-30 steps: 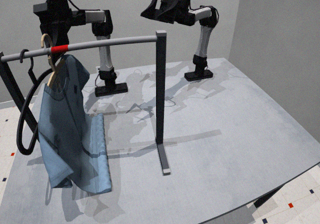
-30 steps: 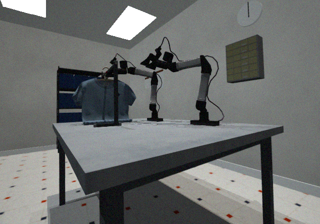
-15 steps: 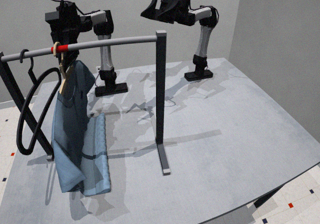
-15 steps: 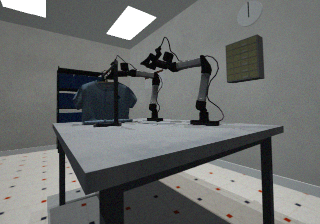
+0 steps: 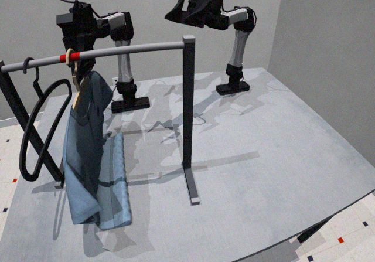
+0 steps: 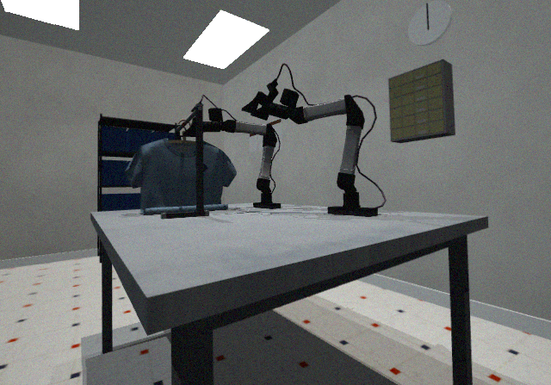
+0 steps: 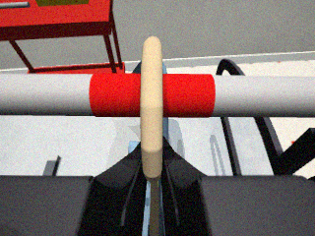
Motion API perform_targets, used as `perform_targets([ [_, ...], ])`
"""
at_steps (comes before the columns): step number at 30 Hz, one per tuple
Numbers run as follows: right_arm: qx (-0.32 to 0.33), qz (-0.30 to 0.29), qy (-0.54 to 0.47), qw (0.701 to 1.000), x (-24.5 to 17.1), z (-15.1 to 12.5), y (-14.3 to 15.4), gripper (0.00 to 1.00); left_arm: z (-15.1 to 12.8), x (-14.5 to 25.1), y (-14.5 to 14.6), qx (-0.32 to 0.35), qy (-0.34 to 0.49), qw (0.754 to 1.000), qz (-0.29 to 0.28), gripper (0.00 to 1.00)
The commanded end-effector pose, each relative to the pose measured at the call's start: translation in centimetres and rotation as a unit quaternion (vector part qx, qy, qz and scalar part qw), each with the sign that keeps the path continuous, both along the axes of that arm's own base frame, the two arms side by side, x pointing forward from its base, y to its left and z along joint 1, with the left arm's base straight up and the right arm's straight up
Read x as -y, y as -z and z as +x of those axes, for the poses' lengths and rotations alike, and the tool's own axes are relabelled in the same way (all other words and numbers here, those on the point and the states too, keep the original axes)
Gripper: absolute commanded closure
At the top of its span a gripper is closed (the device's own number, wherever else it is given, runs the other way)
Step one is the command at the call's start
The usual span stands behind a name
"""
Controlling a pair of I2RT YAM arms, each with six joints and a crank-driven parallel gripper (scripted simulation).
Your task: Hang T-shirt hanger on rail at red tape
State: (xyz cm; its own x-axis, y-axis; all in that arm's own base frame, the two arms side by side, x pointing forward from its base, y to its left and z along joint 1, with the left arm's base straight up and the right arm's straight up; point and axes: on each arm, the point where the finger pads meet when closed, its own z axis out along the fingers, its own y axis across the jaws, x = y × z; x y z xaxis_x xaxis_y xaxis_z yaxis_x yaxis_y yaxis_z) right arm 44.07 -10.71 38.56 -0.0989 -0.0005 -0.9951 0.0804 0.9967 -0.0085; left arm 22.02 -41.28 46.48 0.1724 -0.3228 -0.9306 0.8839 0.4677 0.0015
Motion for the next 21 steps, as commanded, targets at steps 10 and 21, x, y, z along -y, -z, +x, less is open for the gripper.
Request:
perform_targets([
  [10, 0.036, -0.018, 0.002, 0.999, -0.2, -2.7, -2.3, 0.44, -0.4, -0.6, -2.7, 0.016, 0.002, 0.999, -0.029, 0.00],
  [21, 0.030, -0.014, 0.002, 0.999, -0.8, -9.7, -2.4, 0.31, -0.4, -0.6, -2.7, 0.016, 0.002, 0.999, -0.029, 0.00],
])
